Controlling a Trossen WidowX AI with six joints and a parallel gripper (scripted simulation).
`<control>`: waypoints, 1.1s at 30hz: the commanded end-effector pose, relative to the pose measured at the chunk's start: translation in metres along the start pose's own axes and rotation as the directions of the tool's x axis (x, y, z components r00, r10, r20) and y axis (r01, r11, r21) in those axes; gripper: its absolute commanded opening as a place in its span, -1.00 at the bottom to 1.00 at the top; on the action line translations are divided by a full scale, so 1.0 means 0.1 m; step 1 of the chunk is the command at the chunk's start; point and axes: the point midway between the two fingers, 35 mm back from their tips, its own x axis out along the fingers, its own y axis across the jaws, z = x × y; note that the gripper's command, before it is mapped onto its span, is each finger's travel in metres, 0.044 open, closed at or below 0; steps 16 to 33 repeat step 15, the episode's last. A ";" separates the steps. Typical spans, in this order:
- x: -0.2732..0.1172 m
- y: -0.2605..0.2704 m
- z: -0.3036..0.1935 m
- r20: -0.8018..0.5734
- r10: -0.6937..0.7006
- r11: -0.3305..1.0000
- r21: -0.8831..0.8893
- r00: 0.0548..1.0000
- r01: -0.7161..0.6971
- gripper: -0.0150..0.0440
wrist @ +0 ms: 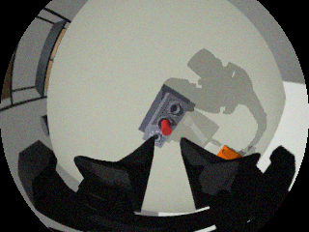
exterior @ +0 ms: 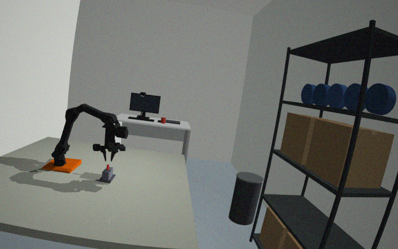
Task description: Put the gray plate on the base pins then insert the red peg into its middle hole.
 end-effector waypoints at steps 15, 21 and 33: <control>-0.14 0.01 -0.01 0.002 -0.001 1.000 0.001 1.000 0.001 0.02; -0.14 0.01 -0.01 0.002 -0.001 1.000 0.001 1.000 0.001 0.02; -0.14 0.01 -0.01 0.002 -0.001 1.000 0.001 1.000 0.001 0.02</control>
